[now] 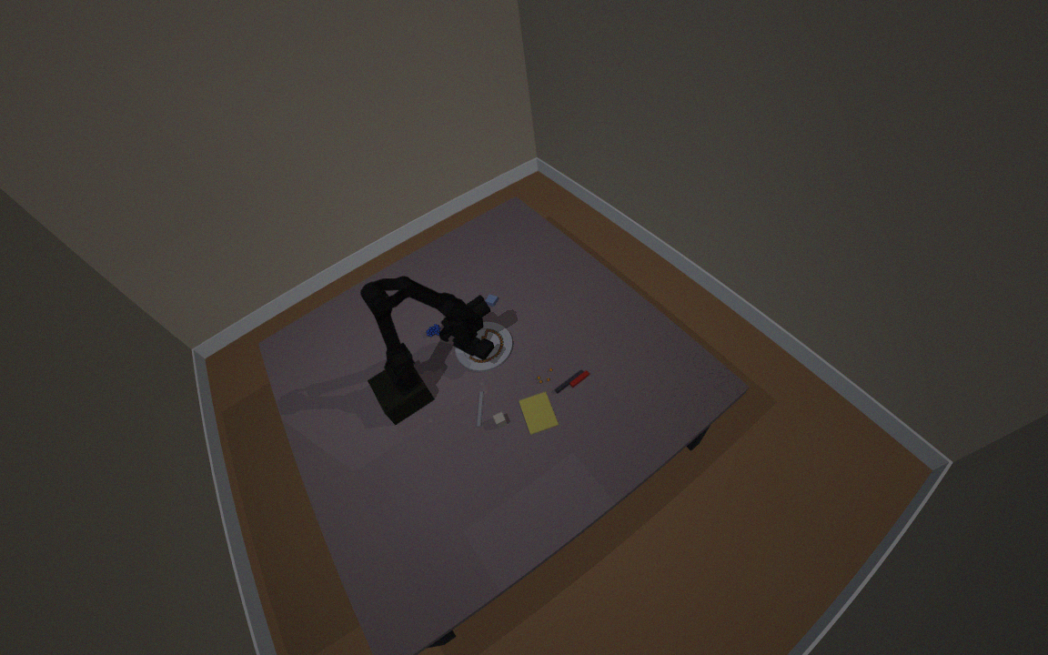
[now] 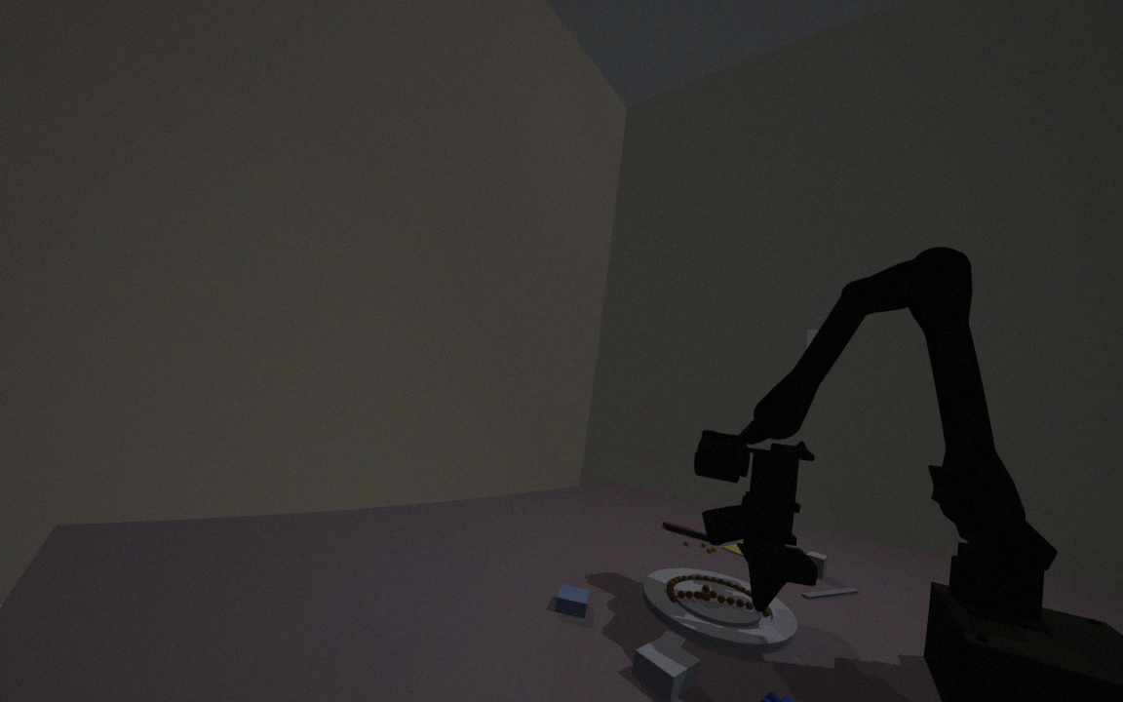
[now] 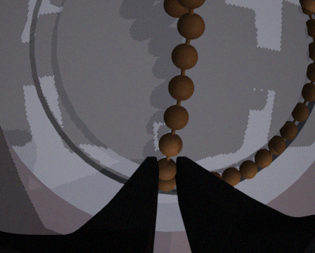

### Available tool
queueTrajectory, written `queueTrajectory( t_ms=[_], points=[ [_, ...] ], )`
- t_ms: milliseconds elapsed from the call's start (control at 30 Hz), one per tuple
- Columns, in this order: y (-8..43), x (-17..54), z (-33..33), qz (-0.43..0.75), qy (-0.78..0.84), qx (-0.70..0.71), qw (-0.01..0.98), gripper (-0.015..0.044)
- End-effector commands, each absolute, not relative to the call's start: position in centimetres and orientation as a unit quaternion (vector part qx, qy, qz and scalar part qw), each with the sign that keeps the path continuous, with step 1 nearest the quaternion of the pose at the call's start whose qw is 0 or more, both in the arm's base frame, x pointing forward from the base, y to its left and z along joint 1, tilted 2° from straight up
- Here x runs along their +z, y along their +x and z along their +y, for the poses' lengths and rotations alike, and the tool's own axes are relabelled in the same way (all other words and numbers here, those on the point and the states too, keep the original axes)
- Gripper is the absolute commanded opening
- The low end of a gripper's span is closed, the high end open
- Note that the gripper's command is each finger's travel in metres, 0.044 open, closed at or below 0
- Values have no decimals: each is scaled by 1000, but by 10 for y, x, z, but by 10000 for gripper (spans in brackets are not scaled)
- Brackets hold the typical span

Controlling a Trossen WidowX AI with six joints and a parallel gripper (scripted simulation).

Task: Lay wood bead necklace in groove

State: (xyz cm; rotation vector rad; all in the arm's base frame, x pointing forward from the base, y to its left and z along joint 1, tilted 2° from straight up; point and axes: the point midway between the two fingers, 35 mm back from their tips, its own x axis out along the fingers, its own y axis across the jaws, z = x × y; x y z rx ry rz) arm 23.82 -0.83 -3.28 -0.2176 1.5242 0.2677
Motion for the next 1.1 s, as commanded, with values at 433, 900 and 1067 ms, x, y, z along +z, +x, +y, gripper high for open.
queueTrajectory(
  t_ms=[433,900,1067],
  points=[
    [226,-27,-1,688,-99,122,708,0],
    [227,-31,-2,687,-102,122,709,105],
    [227,-31,-2,687,-102,122,709,236]
  ],
)
